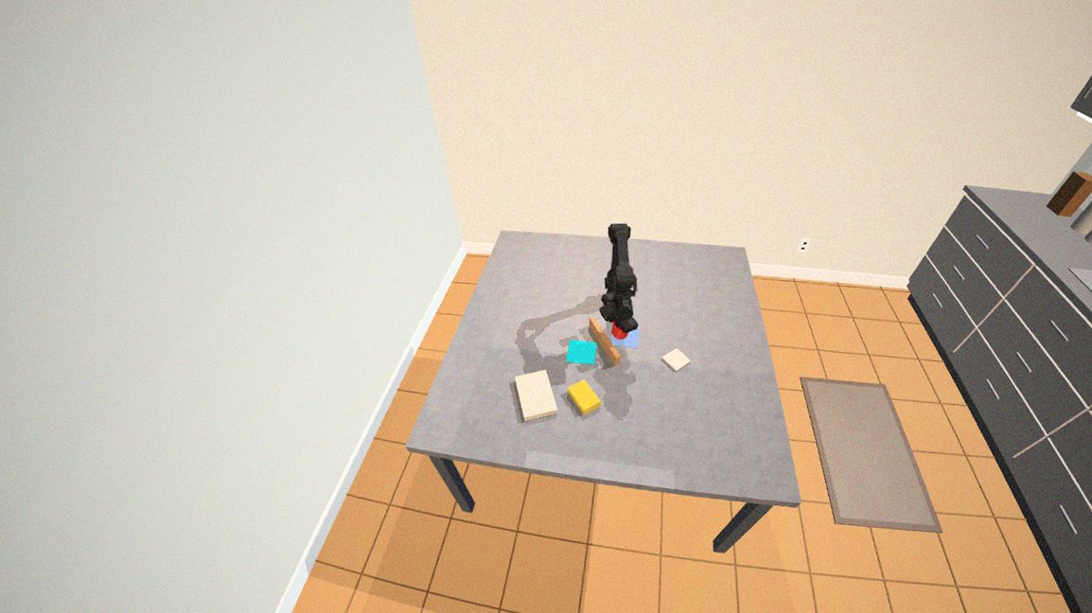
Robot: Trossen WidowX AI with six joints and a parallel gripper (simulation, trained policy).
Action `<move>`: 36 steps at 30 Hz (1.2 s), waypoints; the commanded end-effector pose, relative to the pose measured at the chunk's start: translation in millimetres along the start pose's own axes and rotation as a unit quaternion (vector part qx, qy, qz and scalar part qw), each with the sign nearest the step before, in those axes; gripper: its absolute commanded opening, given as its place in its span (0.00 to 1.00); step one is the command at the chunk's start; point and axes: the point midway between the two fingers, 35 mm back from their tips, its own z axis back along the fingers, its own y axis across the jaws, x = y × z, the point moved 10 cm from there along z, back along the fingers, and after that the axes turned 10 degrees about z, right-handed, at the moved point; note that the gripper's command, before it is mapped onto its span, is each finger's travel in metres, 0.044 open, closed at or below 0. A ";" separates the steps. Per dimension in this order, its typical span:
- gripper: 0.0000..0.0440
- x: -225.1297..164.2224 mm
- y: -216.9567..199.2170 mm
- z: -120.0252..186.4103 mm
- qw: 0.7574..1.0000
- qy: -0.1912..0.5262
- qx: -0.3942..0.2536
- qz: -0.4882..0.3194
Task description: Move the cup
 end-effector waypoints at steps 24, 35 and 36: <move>0.00 80.0 -24.2 18.6 0.989 -0.079 0.069 -0.106; 0.00 112.0 -35.0 -7.5 0.983 -0.099 0.074 -0.137; 0.00 113.8 -35.7 -10.4 0.982 -0.100 0.074 -0.139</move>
